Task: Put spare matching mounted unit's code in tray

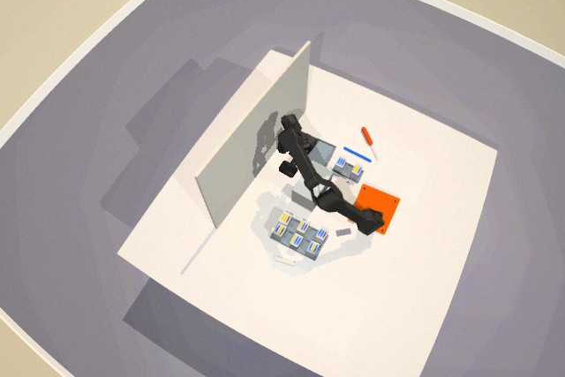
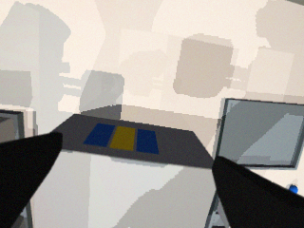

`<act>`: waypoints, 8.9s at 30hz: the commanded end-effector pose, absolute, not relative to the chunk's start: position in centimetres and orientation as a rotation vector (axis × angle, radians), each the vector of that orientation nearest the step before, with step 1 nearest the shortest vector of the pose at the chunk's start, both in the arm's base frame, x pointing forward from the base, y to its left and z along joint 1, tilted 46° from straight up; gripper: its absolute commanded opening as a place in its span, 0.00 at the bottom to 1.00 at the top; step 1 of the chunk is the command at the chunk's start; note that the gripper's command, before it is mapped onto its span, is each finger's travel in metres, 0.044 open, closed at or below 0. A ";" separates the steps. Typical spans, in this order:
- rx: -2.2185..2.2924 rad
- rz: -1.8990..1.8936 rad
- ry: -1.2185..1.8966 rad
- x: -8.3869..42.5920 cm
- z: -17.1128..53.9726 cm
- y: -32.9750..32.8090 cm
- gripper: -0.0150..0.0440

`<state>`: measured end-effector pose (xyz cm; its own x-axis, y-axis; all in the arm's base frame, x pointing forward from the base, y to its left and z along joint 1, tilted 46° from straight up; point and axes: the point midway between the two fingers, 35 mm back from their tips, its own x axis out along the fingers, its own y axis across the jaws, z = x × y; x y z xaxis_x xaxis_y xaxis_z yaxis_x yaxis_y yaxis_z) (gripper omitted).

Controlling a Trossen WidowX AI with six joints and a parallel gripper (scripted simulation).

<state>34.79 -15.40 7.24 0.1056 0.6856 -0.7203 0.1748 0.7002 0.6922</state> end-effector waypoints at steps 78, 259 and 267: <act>-0.580 1.388 0.630 18.8 19.9 8.7 0.76; -0.656 1.321 0.700 33.1 2.8 -19.0 0.25; -0.650 1.311 0.693 33.0 -1.1 -21.6 0.25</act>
<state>33.23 -20.27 0.65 0.1185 0.6310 -0.7666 -0.9890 0.1438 -0.0346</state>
